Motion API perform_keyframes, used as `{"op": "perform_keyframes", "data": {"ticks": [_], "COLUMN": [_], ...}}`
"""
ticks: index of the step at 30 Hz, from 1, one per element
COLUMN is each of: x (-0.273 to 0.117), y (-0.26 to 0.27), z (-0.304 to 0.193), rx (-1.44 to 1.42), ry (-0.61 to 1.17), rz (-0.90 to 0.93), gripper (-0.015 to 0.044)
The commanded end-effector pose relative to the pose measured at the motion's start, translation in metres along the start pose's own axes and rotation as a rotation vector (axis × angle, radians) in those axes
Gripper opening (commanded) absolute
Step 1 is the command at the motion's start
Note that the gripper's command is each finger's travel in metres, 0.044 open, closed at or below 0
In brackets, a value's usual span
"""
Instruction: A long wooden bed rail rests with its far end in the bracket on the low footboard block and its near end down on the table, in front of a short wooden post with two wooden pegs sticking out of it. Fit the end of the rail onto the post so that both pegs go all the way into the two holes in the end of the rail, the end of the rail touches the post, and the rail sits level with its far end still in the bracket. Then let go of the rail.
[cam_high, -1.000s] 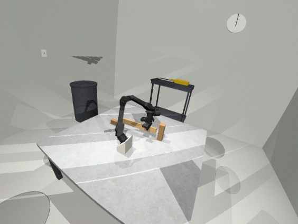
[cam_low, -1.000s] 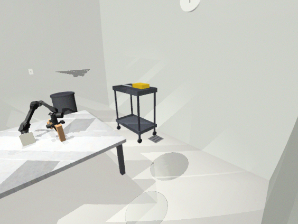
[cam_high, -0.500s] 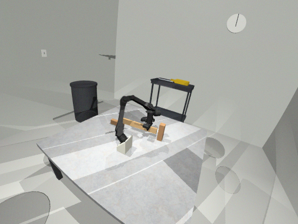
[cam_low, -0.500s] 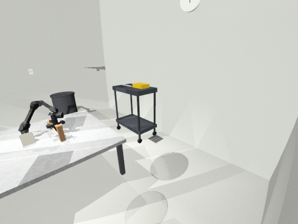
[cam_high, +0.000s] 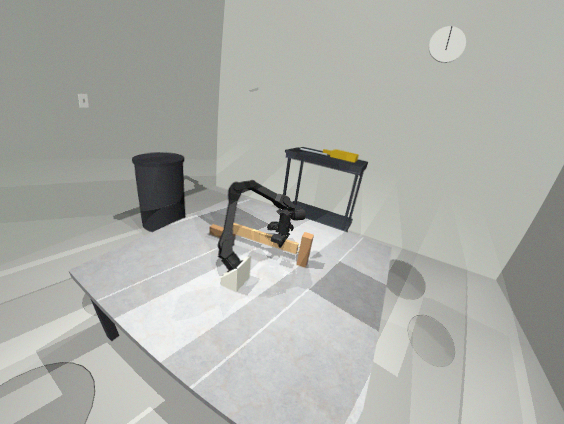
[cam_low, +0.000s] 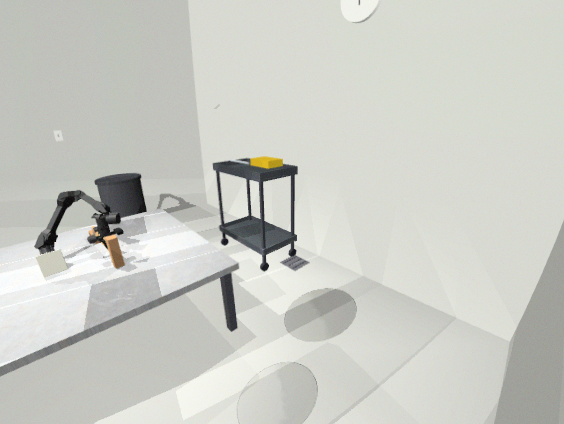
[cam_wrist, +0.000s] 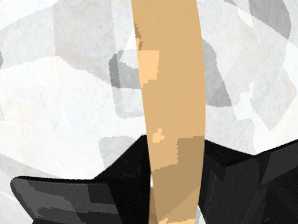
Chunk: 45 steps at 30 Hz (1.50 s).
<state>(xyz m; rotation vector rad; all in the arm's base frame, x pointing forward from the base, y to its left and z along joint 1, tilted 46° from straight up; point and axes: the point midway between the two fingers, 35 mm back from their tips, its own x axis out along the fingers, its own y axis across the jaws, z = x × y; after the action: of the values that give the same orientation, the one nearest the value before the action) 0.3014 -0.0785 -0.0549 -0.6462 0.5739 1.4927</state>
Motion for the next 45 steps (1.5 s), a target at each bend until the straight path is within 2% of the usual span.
{"op": "perform_keyframes", "data": {"ticks": [1,45], "x": [-0.003,-0.004], "y": [-0.001,-0.001], "z": [-0.003,-0.016], "rx": [-0.001,-0.001], "ry": [0.005,0.005], "rz": [-0.009,-0.009], "gripper": [0.0,0.0]}}
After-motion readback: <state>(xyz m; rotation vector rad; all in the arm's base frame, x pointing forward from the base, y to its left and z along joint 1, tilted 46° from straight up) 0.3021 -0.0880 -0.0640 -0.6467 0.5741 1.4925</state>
